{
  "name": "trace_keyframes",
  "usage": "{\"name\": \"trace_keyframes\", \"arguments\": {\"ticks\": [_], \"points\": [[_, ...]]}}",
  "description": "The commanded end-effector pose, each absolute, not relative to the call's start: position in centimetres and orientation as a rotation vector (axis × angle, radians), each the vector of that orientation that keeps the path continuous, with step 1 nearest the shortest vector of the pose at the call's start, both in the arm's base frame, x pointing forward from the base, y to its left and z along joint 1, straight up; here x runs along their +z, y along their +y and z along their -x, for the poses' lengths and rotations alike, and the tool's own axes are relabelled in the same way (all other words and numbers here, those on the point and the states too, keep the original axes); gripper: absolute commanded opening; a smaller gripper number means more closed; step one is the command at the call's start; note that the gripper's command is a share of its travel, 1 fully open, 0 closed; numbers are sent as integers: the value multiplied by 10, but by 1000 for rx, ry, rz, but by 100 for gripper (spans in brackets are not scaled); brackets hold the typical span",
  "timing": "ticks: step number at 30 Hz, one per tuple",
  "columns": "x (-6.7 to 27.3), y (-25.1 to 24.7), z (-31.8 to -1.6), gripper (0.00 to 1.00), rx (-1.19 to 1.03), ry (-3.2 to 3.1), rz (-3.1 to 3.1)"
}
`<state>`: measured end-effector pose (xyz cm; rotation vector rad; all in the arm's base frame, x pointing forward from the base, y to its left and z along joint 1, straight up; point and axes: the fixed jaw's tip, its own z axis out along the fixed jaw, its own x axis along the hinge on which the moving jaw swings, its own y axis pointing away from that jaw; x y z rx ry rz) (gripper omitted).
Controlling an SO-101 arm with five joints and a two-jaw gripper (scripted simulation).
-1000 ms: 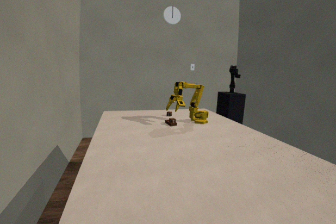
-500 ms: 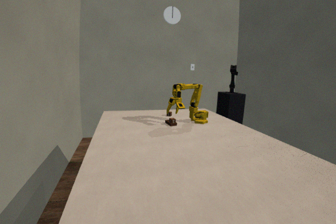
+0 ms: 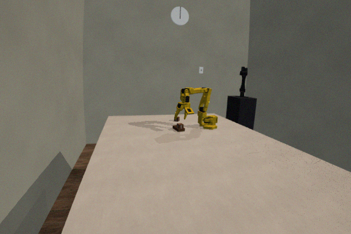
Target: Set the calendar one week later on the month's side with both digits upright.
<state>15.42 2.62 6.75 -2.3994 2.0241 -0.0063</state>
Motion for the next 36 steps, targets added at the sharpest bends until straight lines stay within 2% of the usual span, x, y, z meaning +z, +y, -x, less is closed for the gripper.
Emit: {"name": "trace_keyframes", "arguments": {"ticks": [1, 20, 36], "points": [[69, 29, -156, 35, -21, 2008, 2395], [67, 29, -156, 35, -21, 2008, 2395], [51, 30, -157, 35, -21, 2008, 2395]]}}
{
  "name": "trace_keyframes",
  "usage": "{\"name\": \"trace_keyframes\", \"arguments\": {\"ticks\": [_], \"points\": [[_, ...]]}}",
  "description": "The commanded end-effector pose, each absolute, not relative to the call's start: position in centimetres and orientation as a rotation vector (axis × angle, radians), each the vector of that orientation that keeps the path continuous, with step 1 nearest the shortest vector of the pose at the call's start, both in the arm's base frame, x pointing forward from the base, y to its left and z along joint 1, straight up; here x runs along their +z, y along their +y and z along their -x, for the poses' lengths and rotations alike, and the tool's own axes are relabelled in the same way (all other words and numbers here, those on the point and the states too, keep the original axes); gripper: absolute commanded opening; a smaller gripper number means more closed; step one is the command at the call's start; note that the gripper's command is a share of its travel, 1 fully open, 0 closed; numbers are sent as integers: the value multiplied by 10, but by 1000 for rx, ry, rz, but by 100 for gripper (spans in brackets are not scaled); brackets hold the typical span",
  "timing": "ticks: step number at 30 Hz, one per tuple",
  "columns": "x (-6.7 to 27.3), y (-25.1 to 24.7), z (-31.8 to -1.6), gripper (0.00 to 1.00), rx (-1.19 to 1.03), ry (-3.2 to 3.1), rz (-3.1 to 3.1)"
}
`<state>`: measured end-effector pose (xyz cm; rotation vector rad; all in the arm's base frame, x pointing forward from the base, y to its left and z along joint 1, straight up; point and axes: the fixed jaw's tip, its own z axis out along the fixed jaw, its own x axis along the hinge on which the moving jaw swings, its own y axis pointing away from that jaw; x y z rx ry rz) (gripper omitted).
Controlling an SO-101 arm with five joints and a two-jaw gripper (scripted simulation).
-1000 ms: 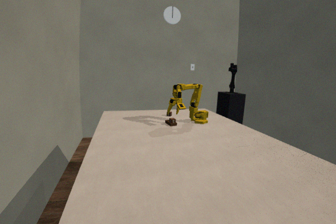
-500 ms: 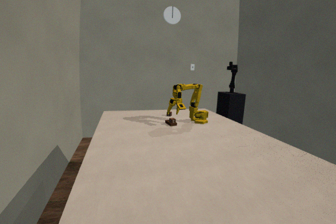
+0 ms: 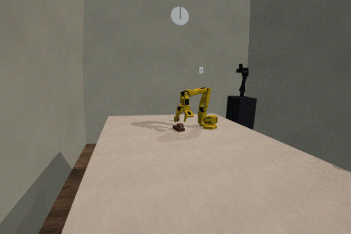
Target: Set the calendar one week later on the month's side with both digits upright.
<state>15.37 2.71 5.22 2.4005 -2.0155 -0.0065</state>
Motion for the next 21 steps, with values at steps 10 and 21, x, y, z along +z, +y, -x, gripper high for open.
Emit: {"name": "trace_keyframes", "arguments": {"ticks": [10, 21], "points": [[37, 30, -157, 35, 21, -2029, -2419], [29, 29, -156, 35, 21, -2029, -2419]]}}
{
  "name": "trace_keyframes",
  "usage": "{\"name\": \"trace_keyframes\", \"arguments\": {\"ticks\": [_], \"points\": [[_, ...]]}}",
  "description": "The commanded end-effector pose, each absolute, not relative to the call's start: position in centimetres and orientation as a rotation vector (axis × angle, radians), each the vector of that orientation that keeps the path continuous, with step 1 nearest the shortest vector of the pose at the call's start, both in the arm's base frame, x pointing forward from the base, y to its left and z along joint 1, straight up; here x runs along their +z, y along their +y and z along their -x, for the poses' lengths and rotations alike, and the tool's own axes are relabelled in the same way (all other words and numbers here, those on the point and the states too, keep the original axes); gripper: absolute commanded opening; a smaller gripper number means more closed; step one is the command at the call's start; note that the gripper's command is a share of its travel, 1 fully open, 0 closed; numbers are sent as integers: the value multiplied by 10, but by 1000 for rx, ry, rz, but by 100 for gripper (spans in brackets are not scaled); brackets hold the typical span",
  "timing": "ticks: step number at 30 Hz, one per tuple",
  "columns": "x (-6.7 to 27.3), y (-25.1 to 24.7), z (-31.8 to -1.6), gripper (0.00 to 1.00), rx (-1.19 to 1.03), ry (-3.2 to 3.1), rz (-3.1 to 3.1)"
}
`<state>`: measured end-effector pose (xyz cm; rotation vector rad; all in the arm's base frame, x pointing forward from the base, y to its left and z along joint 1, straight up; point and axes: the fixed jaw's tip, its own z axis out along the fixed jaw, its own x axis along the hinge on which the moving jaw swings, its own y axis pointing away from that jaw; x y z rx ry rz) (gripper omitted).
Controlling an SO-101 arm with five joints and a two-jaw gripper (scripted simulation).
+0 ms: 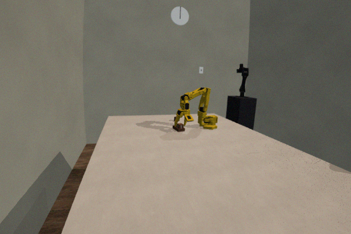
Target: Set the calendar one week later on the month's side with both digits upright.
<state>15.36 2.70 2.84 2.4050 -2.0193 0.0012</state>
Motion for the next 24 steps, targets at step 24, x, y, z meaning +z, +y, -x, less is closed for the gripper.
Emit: {"name": "trace_keyframes", "arguments": {"ticks": [24], "points": [[29, 30, -159, 31, 21, -2029, -2419]]}}
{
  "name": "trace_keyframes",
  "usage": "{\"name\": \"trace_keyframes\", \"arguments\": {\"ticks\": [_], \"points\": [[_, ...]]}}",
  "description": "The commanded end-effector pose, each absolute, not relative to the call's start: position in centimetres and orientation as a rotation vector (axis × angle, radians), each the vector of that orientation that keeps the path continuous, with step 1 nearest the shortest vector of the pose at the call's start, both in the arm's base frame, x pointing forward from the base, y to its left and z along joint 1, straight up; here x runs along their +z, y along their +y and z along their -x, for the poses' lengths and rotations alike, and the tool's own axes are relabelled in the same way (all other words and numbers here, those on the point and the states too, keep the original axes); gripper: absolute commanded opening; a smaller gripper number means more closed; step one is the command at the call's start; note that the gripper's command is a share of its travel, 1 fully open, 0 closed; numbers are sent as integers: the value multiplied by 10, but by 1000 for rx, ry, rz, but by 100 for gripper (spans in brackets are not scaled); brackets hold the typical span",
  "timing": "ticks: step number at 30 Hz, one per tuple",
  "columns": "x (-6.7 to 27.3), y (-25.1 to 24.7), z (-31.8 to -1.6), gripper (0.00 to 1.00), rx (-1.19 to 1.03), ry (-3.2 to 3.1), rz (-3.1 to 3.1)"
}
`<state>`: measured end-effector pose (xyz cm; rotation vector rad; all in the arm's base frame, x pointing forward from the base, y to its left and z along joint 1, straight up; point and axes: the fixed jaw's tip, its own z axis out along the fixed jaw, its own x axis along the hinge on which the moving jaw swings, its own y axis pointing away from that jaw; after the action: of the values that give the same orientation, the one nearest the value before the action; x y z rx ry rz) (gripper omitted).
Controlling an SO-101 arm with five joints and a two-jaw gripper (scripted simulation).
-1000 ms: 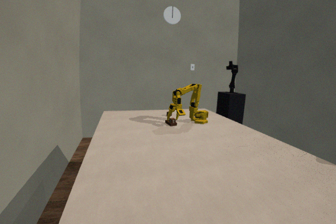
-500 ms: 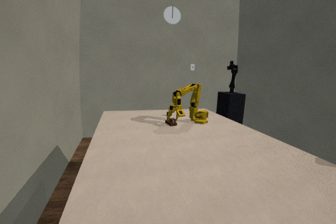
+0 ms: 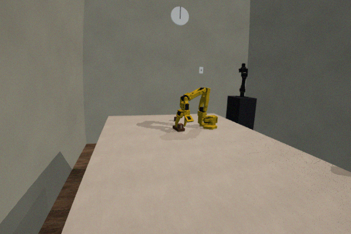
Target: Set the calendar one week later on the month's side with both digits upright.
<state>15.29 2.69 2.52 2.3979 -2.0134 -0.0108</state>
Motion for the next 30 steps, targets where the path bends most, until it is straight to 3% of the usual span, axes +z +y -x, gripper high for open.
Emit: {"name": "trace_keyframes", "arguments": {"ticks": [1, 15, 30], "points": [[29, 30, -159, 30, 21, -2029, -2419], [29, 31, -165, 20, 21, -2029, -2419], [29, 31, -167, 16, 21, -2029, -2419]]}}
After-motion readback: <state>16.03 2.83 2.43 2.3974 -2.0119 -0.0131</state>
